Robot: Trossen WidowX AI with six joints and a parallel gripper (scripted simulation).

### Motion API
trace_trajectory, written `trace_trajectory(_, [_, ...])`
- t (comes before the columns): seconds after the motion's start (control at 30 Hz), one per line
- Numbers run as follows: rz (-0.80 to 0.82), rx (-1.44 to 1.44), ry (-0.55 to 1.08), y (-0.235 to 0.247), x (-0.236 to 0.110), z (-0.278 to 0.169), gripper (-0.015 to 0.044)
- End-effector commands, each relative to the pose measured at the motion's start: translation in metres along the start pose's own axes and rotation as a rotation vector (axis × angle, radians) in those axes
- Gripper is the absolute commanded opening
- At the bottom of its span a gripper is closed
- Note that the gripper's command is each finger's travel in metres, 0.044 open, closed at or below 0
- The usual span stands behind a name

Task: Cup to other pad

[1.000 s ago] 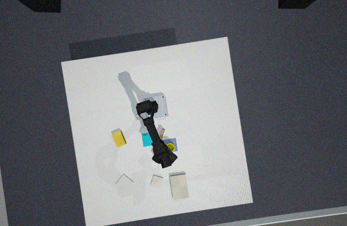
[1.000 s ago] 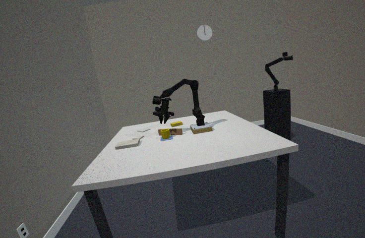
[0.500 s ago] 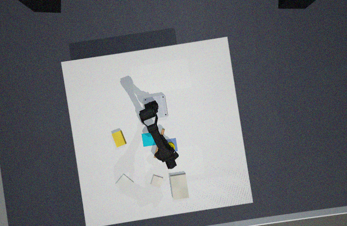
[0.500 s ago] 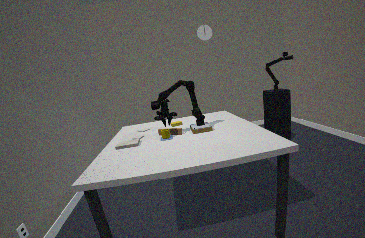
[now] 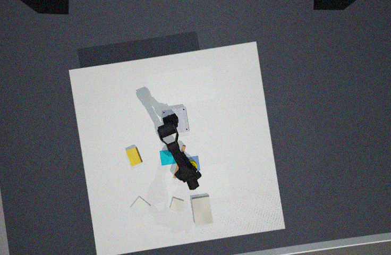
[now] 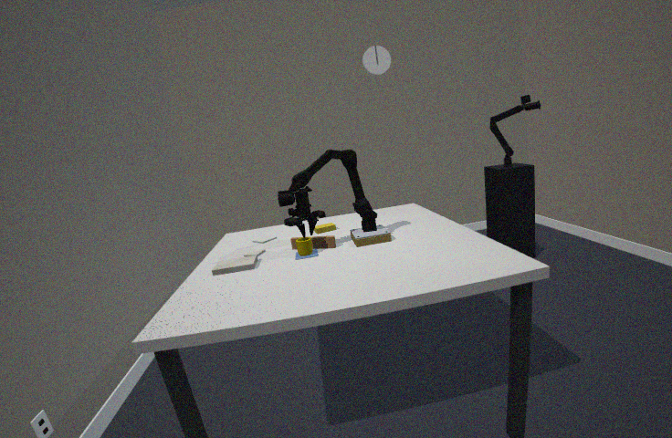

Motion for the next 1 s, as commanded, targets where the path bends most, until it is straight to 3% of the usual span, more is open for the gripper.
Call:
trace_trajectory(0.0, [-0.006, 0.006, 0.009, -0.001, 0.010, -0.001, 0.0167])
trace_trajectory(0.97, [-0.006, 0.006, 0.009, -0.003, 0.043, -0.001, 0.0167])
Point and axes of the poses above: the point midway between the two fingers, 35 mm back from their tips, its own x axis out along the fingers, its own y axis across the jaws, z = x × y, the point moved 8 cm from there along -x, back along the fingers, and after that the axes turned 5 degrees about -x, right-handed, at the moved point
